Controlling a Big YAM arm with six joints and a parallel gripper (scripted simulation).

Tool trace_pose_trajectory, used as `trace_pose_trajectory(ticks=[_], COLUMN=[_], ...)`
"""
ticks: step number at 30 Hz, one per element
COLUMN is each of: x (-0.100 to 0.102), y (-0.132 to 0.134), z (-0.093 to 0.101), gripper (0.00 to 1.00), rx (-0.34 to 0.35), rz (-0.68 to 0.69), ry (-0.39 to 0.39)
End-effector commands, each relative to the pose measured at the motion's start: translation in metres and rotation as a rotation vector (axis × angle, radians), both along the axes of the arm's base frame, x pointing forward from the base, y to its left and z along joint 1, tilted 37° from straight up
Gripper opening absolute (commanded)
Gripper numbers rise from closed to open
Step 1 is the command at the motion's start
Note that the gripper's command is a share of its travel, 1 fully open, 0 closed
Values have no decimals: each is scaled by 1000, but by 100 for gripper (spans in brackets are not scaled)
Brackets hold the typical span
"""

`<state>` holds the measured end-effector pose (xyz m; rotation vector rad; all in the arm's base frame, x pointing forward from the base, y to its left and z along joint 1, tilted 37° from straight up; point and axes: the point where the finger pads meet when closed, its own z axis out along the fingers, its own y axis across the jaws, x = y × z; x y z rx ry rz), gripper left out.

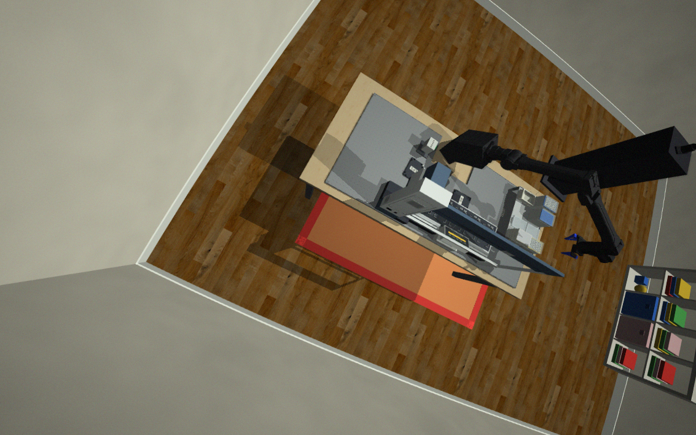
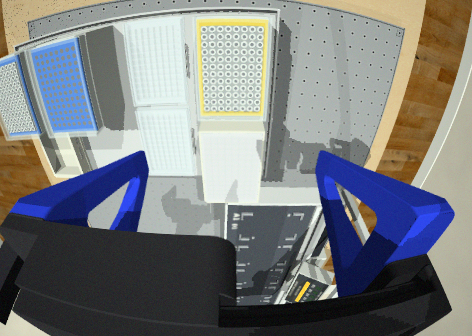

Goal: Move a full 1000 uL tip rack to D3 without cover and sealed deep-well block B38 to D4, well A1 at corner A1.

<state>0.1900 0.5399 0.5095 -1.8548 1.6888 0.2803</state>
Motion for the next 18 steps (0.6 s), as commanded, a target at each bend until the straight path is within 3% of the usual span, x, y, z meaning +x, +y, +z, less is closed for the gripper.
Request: trace_pose_trajectory(ticks=[1, 18], x=[-2, 2], y=[-19, -78], z=[28, -19], gripper=[100, 100], rx=[71, 141], rz=[-31, -267], ry=[-3, 172])
